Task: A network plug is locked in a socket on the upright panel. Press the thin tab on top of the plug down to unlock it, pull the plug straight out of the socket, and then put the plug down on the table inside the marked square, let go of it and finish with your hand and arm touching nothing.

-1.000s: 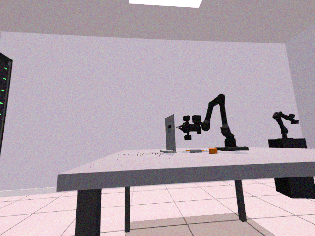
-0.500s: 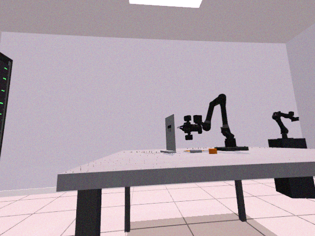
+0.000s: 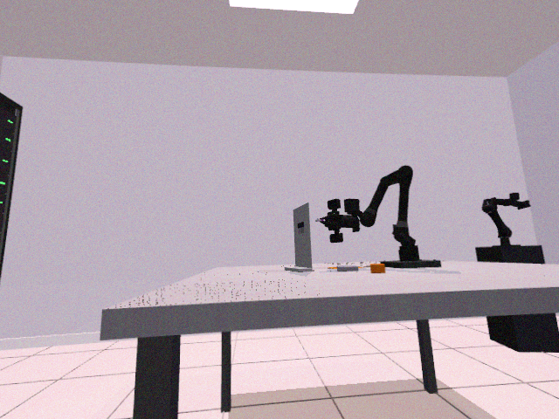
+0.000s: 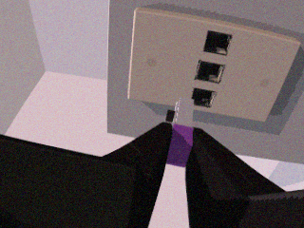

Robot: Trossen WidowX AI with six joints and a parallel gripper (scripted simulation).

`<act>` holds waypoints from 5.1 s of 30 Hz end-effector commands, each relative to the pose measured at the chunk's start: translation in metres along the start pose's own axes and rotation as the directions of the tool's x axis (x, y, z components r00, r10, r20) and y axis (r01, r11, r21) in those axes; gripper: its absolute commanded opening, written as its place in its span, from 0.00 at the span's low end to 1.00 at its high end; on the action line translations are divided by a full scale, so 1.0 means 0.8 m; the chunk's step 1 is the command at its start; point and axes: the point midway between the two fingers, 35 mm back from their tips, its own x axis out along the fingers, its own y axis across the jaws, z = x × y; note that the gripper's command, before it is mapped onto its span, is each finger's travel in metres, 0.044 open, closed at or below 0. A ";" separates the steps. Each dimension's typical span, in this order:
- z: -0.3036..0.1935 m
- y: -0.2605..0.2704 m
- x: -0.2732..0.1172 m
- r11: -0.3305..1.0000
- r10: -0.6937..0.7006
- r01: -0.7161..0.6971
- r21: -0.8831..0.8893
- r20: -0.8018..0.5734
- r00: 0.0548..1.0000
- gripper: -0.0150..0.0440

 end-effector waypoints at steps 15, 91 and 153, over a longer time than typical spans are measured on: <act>-0.011 0.043 -0.016 1.000 0.004 -0.004 -0.004 -0.006 1.000 0.25; -0.023 -0.145 -0.104 0.577 -0.817 0.606 0.548 0.383 0.432 0.25; -0.031 -0.180 -0.111 0.575 -0.818 0.606 0.550 0.379 0.433 0.52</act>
